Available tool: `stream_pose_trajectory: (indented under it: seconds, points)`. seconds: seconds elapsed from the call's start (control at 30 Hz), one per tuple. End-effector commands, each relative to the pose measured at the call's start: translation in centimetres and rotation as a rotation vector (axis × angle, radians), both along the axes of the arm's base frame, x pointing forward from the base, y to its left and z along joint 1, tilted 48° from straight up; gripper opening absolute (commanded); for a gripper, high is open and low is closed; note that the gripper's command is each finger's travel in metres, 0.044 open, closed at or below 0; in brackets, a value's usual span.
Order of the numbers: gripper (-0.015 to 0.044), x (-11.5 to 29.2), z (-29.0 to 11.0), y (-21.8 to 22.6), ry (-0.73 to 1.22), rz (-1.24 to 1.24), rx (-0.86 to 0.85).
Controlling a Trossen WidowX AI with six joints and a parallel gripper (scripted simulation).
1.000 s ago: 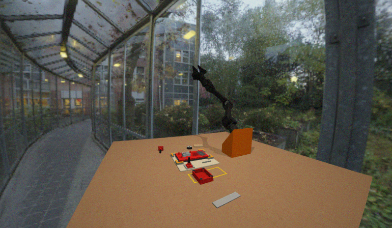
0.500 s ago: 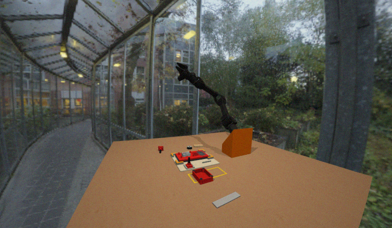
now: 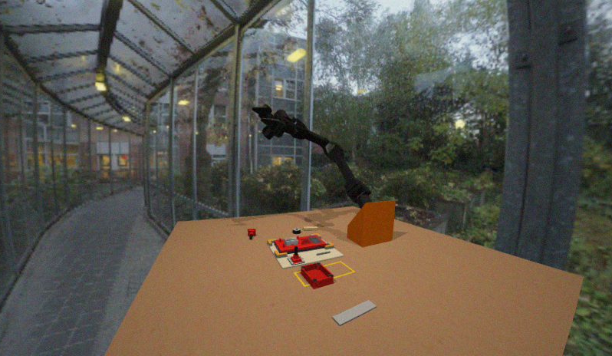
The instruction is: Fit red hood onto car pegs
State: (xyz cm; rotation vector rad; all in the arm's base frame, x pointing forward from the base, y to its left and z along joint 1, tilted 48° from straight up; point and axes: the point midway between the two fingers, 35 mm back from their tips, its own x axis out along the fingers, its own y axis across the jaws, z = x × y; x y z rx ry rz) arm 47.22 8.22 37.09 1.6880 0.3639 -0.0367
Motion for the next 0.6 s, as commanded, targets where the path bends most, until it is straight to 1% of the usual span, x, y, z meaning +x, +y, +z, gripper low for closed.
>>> stream_pose_trajectory:
  seconds: [0.0,0.13,0.27,0.4,0.57]
  points:
    - [0.044,1.6,-4.8,0.0,0.131,-0.045,-0.001]
    - [0.044,2.9,-11.1,-0.2,0.302,-0.115,-0.019]
    - [0.044,3.4,-17.4,-0.5,0.466,-0.189,-0.052]
    - [0.044,2.9,-23.7,-0.9,0.629,-0.276,-0.092]
    - [0.044,1.2,-31.1,-1.5,0.817,-0.391,-0.171]
